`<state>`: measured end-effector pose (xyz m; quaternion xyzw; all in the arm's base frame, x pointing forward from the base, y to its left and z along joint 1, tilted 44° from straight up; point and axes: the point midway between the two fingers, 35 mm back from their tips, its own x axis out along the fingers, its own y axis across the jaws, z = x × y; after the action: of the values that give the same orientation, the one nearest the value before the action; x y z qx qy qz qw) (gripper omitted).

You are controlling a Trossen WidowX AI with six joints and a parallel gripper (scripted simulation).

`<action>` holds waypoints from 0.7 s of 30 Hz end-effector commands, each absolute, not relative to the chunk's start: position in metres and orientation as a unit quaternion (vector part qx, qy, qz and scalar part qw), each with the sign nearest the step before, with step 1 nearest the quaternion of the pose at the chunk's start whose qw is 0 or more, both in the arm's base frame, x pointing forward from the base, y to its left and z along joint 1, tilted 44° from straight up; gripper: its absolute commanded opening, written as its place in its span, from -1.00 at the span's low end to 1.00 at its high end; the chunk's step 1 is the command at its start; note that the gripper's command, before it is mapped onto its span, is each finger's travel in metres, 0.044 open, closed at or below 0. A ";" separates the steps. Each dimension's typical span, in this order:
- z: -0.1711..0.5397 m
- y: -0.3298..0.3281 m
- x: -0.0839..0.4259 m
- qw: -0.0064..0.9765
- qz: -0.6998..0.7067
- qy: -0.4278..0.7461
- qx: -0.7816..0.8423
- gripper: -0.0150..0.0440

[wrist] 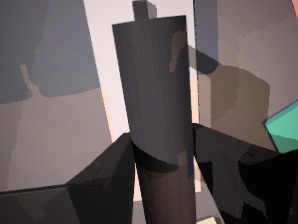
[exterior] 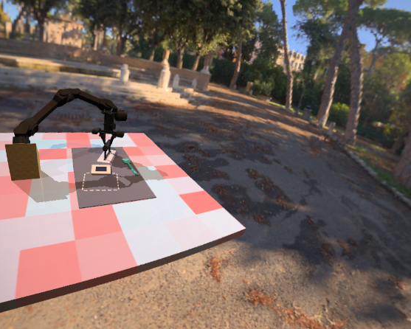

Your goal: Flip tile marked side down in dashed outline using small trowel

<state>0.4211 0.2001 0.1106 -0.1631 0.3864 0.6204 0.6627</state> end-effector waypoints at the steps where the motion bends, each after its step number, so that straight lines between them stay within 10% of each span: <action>1: 0.108 0.201 0.420 0.661 0.620 0.391 -0.161 -0.05; 21: 0.108 0.200 0.420 0.680 0.521 0.515 -0.015 -0.05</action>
<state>0.4209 0.1993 0.1098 -0.0455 0.4904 0.5421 0.6808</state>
